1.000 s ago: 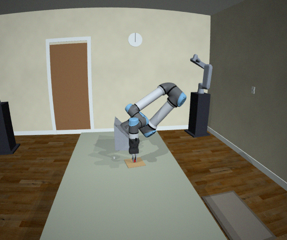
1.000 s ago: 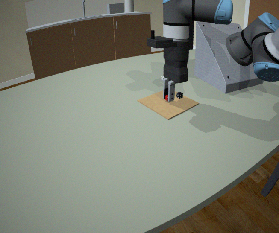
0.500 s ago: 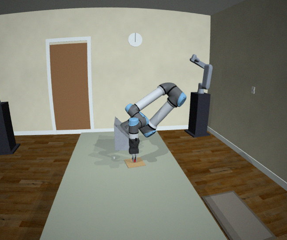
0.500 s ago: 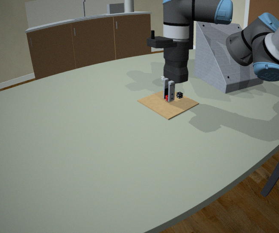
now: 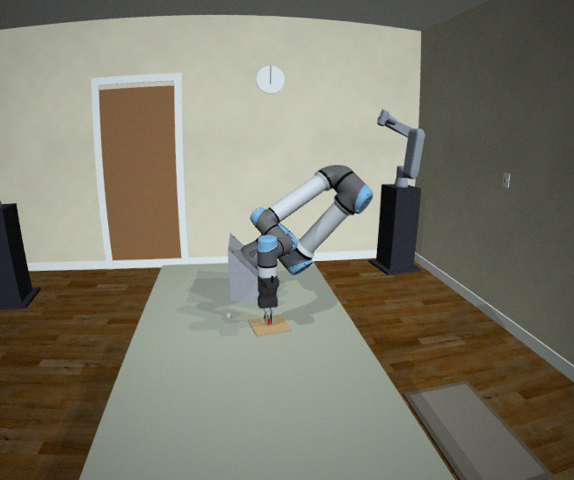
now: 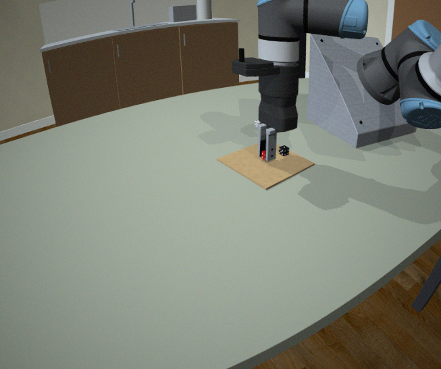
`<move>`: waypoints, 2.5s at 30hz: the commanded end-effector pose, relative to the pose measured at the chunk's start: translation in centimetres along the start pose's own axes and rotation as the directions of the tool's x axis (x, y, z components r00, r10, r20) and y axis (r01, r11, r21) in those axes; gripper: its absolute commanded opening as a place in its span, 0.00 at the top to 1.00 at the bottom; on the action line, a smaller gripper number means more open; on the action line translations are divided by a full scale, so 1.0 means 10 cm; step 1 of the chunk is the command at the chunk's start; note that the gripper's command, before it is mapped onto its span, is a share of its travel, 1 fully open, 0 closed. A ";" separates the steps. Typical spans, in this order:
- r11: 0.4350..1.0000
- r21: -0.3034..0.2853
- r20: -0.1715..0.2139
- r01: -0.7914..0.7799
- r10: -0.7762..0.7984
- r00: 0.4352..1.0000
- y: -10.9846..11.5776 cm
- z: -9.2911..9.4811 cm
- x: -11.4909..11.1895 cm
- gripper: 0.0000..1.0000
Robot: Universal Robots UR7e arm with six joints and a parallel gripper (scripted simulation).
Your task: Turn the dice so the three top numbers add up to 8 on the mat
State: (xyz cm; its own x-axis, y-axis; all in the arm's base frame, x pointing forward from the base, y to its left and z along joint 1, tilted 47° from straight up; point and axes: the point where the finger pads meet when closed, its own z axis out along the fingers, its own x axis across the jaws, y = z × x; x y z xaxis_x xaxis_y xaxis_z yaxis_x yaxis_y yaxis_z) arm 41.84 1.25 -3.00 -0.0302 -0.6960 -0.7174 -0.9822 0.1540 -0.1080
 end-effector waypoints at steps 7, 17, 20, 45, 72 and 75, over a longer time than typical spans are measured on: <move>1.000 -0.002 0.003 -0.002 0.002 1.000 0.02 0.04 -0.01 0.66; 1.000 -0.002 0.003 -0.002 0.002 1.000 0.02 0.05 -0.01 0.66; 1.000 -0.002 0.003 -0.002 0.002 1.000 0.02 0.05 -0.01 0.66; 1.000 -0.002 0.003 -0.002 0.002 1.000 0.02 0.05 -0.01 0.66; 1.000 -0.002 0.003 -0.002 0.002 1.000 0.02 0.05 -0.01 0.36; 1.000 -0.002 0.003 -0.002 0.002 1.000 0.02 0.05 -0.01 0.36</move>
State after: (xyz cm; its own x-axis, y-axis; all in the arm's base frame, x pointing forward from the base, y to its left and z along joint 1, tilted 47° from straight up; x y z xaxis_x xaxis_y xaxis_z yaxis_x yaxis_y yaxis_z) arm 41.91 1.47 -3.22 -0.0300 -0.6962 -0.7173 -0.9821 0.1540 -0.1083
